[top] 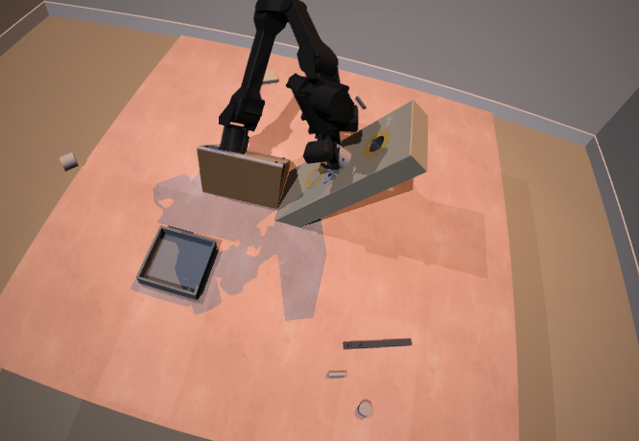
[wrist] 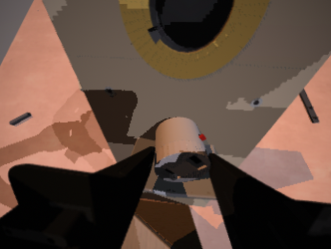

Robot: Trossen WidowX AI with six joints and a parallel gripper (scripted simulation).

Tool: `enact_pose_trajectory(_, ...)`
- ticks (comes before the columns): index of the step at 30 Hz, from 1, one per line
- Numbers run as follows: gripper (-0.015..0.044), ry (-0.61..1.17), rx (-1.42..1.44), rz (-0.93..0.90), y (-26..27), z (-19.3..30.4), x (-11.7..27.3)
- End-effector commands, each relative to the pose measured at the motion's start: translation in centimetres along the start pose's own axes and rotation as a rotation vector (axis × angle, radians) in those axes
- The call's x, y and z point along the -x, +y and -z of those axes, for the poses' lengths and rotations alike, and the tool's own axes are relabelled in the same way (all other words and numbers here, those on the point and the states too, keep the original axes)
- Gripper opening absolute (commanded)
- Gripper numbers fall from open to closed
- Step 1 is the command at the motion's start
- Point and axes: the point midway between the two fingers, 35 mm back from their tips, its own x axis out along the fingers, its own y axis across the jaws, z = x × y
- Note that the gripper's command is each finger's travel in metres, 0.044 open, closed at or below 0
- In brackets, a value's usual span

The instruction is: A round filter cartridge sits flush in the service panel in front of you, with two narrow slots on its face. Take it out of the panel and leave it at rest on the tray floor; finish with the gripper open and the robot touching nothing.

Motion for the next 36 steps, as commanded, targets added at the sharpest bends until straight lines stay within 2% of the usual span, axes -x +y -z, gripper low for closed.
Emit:
enact_pose_trajectory(1, 0.0014, 0.000, 0.003, 0.001, 0.0, -0.7, 0.3)
enact_pose_trajectory(2, 0.0000, -0.001, 0.003, 0.001, 0.0, -1.1, 0.5)
enact_pose_trajectory(8, 0.0000, -0.002, 0.001, 0.000, 0.0, -2.2, 1.3)
enact_pose_trajectory(25, 0.0000, 0.000, -0.001, 0.001, -0.2, -2.8, 9.8)
enact_pose_trajectory(36, 0.0000, 0.000, 0.001, 0.003, -4.6, -3.1, 9.6)
